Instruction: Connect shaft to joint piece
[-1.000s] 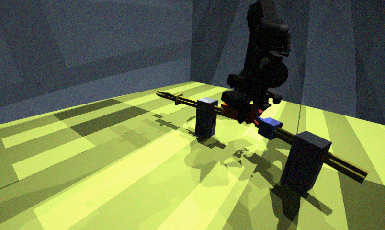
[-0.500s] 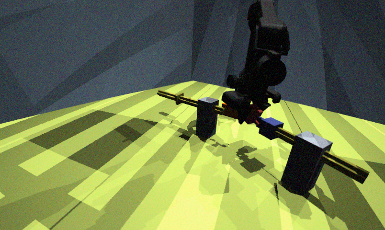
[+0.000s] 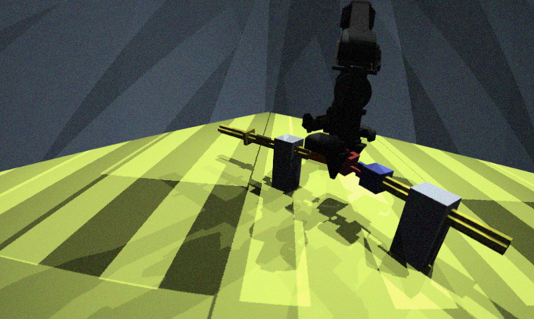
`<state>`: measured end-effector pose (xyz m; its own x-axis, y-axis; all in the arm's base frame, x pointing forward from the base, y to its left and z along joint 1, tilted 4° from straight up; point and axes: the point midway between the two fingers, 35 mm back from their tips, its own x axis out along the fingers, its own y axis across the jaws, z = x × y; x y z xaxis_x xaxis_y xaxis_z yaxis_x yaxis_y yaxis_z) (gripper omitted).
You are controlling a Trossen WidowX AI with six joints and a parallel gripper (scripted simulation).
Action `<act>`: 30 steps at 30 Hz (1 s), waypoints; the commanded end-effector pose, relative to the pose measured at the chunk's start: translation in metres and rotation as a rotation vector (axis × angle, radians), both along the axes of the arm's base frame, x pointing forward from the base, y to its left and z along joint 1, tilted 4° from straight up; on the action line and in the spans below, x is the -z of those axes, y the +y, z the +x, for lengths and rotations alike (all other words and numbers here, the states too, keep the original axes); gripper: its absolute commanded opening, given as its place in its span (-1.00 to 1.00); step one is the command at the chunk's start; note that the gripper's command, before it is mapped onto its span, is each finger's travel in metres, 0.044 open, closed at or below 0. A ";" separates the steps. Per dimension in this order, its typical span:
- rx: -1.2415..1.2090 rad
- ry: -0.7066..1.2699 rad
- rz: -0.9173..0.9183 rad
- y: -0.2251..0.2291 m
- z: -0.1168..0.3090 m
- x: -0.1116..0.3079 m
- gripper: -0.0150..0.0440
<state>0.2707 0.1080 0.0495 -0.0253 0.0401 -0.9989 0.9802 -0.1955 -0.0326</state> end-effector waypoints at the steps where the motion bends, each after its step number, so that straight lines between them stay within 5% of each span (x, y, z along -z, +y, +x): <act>1: -0.044 -0.009 0.054 0.000 0.002 0.003 -0.49; 25: -0.140 -0.019 0.155 -0.001 0.006 0.007 -0.49; 30: -0.140 -0.019 0.155 -0.001 0.006 0.007 -0.05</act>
